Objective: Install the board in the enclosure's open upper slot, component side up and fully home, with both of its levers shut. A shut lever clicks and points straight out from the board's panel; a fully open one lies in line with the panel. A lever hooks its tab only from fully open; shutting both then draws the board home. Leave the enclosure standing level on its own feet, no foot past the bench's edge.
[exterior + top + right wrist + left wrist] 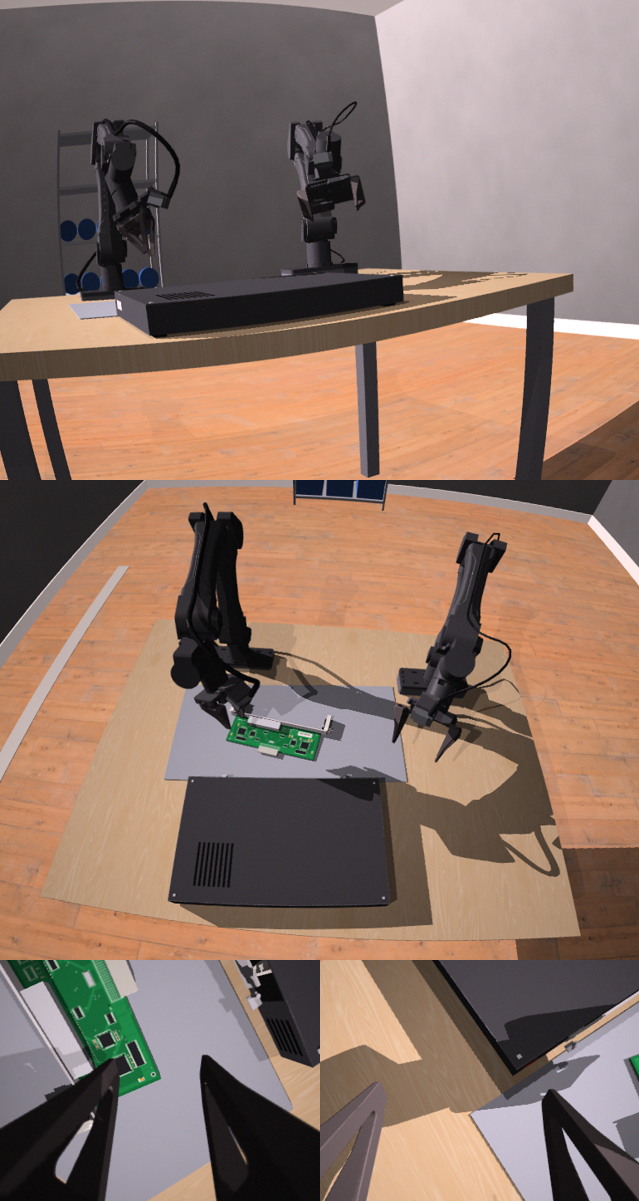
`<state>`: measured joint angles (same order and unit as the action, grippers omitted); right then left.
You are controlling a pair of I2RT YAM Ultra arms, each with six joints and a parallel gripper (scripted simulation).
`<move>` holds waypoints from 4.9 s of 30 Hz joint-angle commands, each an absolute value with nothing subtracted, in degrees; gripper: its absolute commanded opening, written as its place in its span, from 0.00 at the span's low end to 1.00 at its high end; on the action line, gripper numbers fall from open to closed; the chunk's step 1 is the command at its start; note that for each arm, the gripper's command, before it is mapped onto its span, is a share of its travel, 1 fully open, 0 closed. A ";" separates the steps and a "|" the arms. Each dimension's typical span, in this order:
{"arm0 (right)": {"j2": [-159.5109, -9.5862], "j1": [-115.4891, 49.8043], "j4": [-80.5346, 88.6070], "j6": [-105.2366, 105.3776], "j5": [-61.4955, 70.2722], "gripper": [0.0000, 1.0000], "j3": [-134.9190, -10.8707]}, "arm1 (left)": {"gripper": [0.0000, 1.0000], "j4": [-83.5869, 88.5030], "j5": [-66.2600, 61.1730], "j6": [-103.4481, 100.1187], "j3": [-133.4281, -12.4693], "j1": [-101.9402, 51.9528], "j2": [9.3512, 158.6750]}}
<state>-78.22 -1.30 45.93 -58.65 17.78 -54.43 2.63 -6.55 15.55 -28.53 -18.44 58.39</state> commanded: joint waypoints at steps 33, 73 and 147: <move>-85.69 -13.36 37.90 -65.41 24.00 0.47 -42.49 | 1.00 28.53 0.82 5.88 -40.87 -69.08 27.40; -88.38 -15.41 31.20 -63.12 23.13 0.26 -40.17 | 1.00 28.56 0.83 5.88 -40.88 -69.12 27.39; -98.00 -17.29 46.89 -76.43 24.69 0.18 -61.82 | 1.00 28.56 0.83 5.88 -40.88 -69.12 27.39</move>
<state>-97.23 -18.06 46.04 -75.66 22.92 -58.50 28.12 0.38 6.26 -39.11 -68.64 28.67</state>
